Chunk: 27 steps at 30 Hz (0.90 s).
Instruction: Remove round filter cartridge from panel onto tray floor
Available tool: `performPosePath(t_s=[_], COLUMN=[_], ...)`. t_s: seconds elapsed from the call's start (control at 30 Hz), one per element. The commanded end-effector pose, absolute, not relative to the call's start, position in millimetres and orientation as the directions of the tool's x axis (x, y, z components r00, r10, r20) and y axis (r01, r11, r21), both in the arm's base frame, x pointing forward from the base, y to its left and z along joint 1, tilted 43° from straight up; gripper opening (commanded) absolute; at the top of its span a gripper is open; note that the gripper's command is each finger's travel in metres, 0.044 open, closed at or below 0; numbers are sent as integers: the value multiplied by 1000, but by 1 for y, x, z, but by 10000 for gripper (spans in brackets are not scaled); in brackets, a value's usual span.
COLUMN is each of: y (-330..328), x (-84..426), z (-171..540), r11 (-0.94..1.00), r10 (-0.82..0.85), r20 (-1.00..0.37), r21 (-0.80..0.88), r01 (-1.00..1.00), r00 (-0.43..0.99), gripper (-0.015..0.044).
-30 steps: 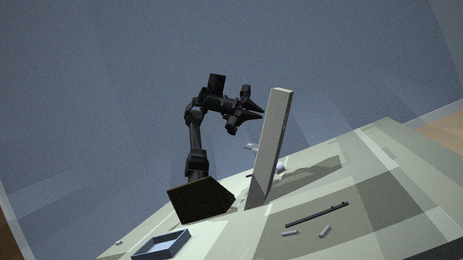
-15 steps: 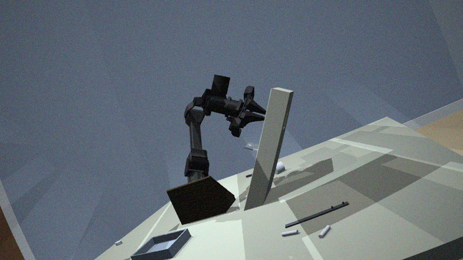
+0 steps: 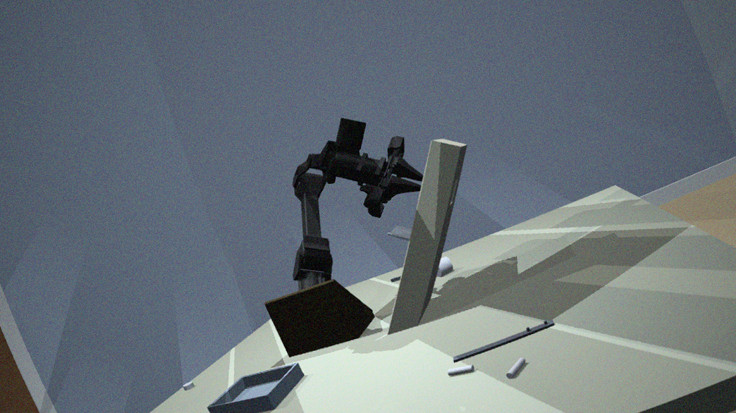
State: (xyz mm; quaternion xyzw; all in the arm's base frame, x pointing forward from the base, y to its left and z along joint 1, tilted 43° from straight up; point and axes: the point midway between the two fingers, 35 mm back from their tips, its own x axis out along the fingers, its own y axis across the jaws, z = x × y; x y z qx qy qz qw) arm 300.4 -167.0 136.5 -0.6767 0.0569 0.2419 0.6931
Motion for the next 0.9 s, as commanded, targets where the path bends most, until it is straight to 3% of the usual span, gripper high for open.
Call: performPosePath(t_s=[0.0,0.87], y=[-167,-164], x=[301,312], z=[136,131], r11=[-29,-29], r10=[255,255], r20=[-408,-408], r21=[-909,-910], r01=[-415,-415], r00=[876,877], gripper=[99,99])
